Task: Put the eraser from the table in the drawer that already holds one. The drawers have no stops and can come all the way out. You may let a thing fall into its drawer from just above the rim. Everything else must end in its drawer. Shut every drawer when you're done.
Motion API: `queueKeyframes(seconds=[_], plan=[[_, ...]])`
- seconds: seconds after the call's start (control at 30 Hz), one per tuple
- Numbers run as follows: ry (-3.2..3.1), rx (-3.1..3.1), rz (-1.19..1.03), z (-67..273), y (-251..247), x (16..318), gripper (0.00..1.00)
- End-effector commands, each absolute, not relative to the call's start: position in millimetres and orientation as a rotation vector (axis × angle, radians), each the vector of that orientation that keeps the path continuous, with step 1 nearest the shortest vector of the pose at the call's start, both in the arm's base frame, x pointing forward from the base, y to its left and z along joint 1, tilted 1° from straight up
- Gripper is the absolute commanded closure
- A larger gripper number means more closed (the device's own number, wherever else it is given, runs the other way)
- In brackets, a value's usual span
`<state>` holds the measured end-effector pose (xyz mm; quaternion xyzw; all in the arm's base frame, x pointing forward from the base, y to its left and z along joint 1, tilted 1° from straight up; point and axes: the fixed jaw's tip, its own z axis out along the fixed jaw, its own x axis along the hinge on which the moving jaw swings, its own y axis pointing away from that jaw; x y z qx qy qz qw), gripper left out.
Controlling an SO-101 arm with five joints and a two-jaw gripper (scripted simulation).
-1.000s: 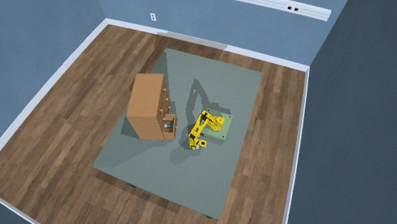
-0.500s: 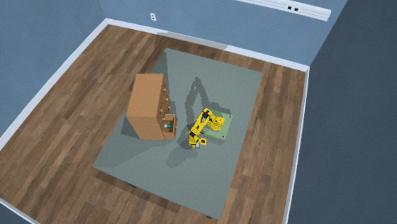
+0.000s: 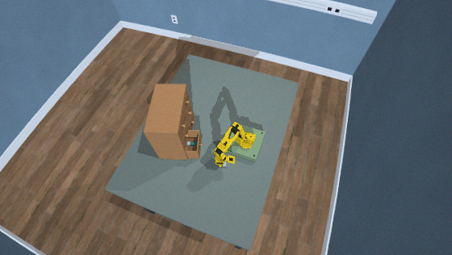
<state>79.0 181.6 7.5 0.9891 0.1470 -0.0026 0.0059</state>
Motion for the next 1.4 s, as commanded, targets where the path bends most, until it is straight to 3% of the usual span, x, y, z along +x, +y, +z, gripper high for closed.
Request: queueKeyframes(seconds=[0.0, 1.37], plan=[[0.568, 3.095, 0.005, 12, 180, 84, 1.0], [1.513, 2.759, 0.014, 12, 155, 113, 1.0]])
